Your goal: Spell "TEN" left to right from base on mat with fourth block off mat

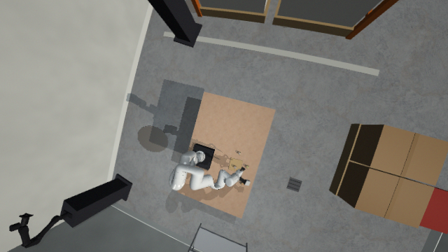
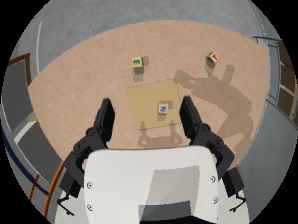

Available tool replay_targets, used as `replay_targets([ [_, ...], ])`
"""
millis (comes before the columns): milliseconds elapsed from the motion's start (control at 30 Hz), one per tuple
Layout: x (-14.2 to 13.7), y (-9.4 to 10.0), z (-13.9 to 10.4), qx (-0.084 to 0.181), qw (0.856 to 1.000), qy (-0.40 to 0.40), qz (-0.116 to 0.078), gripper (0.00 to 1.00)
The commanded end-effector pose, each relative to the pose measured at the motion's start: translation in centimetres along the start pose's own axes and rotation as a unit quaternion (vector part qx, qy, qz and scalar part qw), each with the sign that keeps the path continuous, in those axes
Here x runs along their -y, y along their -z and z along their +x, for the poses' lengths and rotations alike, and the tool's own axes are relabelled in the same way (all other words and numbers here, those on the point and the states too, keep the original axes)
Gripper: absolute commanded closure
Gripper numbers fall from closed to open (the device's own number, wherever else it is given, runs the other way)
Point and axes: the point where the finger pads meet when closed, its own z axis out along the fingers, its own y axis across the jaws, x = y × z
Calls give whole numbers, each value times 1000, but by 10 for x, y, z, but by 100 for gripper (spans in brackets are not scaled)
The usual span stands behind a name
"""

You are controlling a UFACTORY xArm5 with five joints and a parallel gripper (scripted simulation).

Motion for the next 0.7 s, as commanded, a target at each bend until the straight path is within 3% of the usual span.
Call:
replay_targets([
  [0, -17, 26, 5, 39, 999, 2, -12, 0],
  [33, -17, 26, 5, 39, 999, 2, -12, 0],
  [67, -25, 39, 5, 55, 998, 2, -17, 0],
  [133, -25, 39, 5, 55, 998, 2, -17, 0],
  [233, -41, 68, 2, 86, 996, 2, -24, 0],
  [300, -41, 68, 2, 86, 996, 2, -24, 0],
  [400, -55, 100, -5, 118, 993, 2, -29, 0],
  [467, -55, 100, -5, 118, 993, 2, -29, 0],
  [567, -68, 133, -15, 148, 988, 2, -32, 0],
  [633, -68, 133, -15, 148, 988, 2, -32, 0],
  [667, -74, 150, -21, 163, 986, 1, -33, 0],
])
